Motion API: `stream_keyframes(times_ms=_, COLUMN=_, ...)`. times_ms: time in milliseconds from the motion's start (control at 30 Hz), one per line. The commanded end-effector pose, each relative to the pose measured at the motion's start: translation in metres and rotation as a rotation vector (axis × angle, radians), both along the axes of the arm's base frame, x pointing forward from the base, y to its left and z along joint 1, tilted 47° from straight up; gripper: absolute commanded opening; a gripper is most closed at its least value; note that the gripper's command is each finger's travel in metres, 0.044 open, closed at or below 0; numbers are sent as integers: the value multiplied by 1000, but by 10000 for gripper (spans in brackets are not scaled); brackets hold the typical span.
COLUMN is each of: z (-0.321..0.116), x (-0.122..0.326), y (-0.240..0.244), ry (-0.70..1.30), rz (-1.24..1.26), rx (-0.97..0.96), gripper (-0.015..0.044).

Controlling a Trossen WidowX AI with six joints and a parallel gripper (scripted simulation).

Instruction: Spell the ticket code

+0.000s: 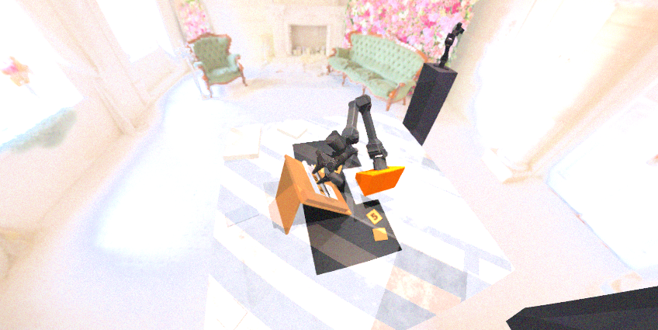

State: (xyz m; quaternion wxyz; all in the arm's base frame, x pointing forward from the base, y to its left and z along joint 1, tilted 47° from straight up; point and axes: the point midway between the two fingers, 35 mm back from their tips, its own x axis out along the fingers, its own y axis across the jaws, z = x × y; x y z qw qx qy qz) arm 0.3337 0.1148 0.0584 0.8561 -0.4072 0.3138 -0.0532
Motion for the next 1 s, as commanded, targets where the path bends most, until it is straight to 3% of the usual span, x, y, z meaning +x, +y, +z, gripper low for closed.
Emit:
stream_keyframes(times_ms=0, z=0, x=0, y=0, ry=0, rz=0, rx=0, gripper=210)
stream_keyframes(times_ms=133, z=3, x=-5, y=2, ry=-6, rz=-3, rx=4, gripper=295)
stream_keyframes(times_ms=967, z=11, x=-20, y=9, ry=-5, rz=-3, rx=4, gripper=295)
